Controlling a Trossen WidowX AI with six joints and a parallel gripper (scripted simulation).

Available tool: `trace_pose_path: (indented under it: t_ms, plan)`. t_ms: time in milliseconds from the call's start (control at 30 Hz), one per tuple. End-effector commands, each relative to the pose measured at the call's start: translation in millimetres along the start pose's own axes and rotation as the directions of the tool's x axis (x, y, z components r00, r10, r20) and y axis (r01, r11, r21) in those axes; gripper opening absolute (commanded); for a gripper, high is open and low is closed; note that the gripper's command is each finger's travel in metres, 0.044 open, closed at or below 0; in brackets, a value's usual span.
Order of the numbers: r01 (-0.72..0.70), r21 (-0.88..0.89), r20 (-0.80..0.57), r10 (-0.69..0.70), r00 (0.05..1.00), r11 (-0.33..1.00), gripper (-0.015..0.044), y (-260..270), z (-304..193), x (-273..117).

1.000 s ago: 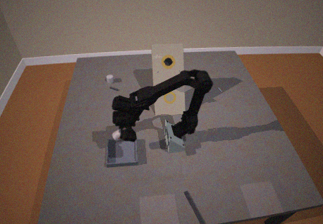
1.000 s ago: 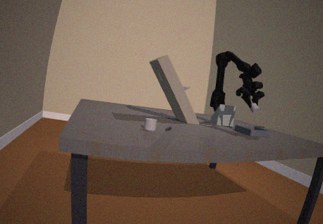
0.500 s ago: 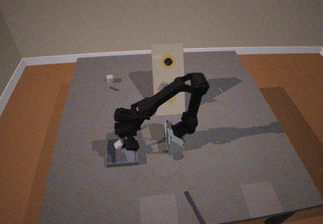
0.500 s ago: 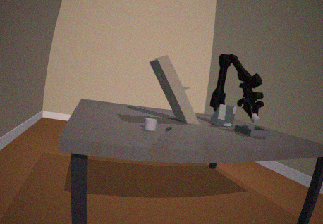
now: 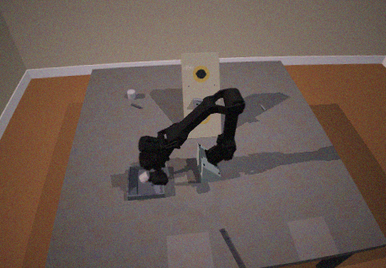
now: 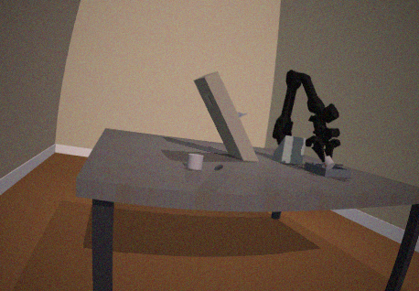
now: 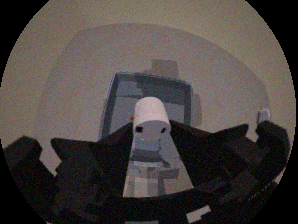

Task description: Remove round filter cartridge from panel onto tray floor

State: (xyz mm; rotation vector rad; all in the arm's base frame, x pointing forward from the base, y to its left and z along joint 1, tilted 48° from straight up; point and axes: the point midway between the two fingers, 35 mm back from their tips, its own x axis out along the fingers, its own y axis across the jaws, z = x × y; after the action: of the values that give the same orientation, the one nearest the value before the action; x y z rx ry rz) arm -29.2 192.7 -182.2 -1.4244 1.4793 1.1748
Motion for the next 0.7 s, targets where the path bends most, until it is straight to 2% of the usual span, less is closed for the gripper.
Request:
trace_pose_path:
  t_ms: [0, 233, 333, 467, 667]
  plan:
    - [0.000, -0.001, 0.006, 0.000, 1.000, 1.000, 0.0262, 0, 2, -1]
    - [0.000, -0.001, 0.006, 0.000, 1.000, 1.000, 0.0440, 0, 2, -1]
    - [0.000, -0.001, 0.006, 0.000, 1.000, 1.000, 0.0440, 0, 9, -10]
    - [0.001, 0.000, 0.004, -0.001, 1.000, 1.000, 0.0440, 0, 34, -60]
    - [-0.003, 0.003, 0.018, 0.003, 1.000, 1.000, 0.0440, 0, 35, -55]
